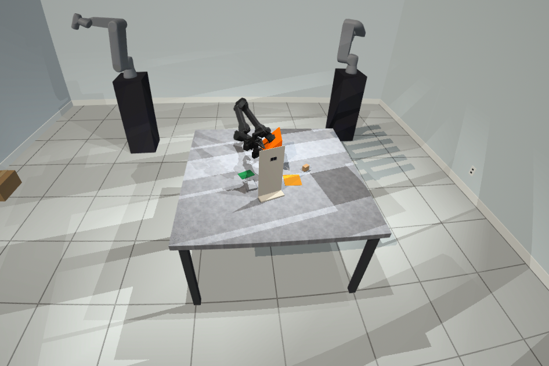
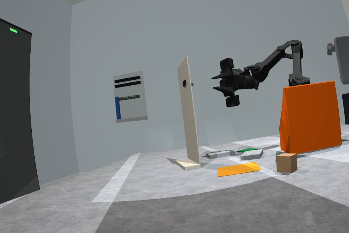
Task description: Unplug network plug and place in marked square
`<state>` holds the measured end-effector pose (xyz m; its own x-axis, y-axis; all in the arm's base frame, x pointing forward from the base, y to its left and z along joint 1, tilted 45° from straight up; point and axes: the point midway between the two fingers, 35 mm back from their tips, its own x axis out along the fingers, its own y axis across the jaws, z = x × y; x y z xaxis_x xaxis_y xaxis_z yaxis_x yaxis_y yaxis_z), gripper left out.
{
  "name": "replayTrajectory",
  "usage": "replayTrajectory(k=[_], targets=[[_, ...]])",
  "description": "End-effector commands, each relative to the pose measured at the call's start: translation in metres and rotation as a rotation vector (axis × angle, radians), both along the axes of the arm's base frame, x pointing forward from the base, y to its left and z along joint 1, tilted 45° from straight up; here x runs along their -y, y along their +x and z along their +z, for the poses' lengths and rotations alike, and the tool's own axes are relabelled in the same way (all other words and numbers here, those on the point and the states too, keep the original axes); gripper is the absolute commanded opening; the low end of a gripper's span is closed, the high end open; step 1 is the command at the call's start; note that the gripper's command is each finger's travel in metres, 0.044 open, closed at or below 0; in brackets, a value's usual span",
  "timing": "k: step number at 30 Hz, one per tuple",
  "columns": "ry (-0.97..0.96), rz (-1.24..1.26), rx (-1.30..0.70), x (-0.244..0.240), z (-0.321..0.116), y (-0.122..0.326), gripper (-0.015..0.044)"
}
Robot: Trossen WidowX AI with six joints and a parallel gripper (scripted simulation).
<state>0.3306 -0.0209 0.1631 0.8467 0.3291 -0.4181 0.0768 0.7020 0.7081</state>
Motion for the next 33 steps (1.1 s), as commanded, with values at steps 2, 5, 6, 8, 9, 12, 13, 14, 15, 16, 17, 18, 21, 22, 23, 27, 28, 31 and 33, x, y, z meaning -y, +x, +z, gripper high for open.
replayTrajectory(k=[2,5,6,8,9,12,13,14,15,16,17,18,21,22,23,27,28,31,33], targets=[[-0.001,-0.002,0.009,-0.003,-0.002,0.019,0.0156],[-0.002,-0.002,0.012,-0.005,-0.005,0.028,0.0156],[-0.002,-0.002,0.012,-0.005,-0.005,0.028,0.0156],[-0.002,-0.002,0.012,-0.005,-0.005,0.028,0.0156],[-0.002,-0.002,0.012,-0.005,-0.005,0.029,0.0156],[-0.002,-0.002,0.012,-0.006,-0.006,0.033,0.0156],[-0.002,-0.002,0.012,-0.006,-0.006,0.034,0.0156],[-0.002,-0.002,0.012,-0.006,-0.006,0.035,0.0156],[-0.002,-0.002,0.012,-0.006,-0.006,0.037,0.0156],[-0.002,-0.002,0.012,-0.006,-0.006,0.038,0.0156],[-0.002,-0.002,0.012,-0.006,-0.007,0.039,0.0156],[-0.002,-0.002,0.012,-0.006,-0.007,0.041,0.0156],[-0.002,-0.002,0.013,-0.007,-0.008,0.045,0.0156],[-0.002,-0.002,0.013,-0.007,-0.008,0.046,0.0156],[-0.002,-0.002,0.013,-0.007,-0.008,0.047,0.0156],[-0.002,-0.002,0.013,-0.008,-0.009,0.053,0.0156],[-0.002,-0.002,0.013,-0.008,-0.01,0.054,0.0156],[-0.002,-0.002,0.013,-0.009,-0.011,0.058,0.0156],[-0.002,-0.002,0.013,-0.009,-0.011,0.061,0.0156]])
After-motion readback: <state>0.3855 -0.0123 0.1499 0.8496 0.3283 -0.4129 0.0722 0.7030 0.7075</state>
